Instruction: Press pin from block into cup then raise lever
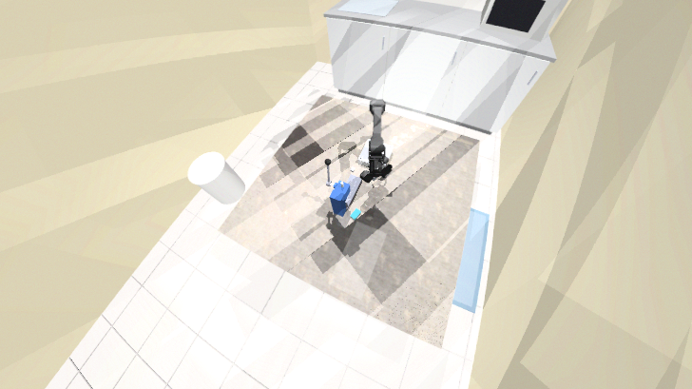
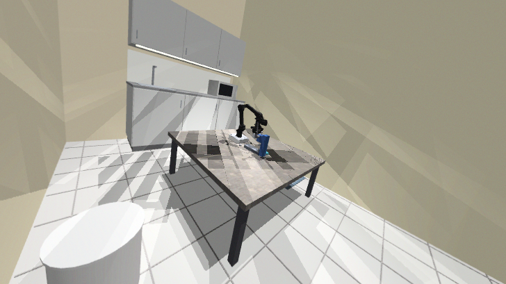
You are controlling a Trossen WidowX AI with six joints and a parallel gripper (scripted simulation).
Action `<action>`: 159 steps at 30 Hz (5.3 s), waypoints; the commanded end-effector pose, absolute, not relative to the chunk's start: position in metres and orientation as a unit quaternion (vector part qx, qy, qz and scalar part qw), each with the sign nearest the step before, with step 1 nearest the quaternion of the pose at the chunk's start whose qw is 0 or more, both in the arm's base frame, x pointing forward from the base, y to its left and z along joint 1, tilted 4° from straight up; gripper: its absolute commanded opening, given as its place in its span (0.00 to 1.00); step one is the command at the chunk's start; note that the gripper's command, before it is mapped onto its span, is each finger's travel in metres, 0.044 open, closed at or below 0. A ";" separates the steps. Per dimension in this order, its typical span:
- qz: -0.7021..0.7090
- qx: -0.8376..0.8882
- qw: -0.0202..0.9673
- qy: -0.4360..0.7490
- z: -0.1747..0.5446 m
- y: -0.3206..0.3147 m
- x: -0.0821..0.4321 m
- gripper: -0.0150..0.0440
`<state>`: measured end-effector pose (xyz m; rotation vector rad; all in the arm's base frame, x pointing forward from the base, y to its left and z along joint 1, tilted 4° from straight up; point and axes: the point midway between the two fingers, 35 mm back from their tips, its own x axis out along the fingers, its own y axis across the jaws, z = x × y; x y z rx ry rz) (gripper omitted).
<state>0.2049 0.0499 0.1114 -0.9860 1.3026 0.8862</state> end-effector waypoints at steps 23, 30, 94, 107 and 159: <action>0.380 -0.430 0.599 0.558 0.139 -0.039 0.205 0.25; 0.379 -0.432 0.598 0.558 0.146 -0.062 0.197 0.25; -0.270 0.274 0.684 0.620 0.149 -0.073 0.193 0.25; -0.403 0.421 0.604 0.543 0.149 -0.073 0.193 0.25; -0.502 0.534 0.508 0.452 0.049 -0.063 0.233 0.25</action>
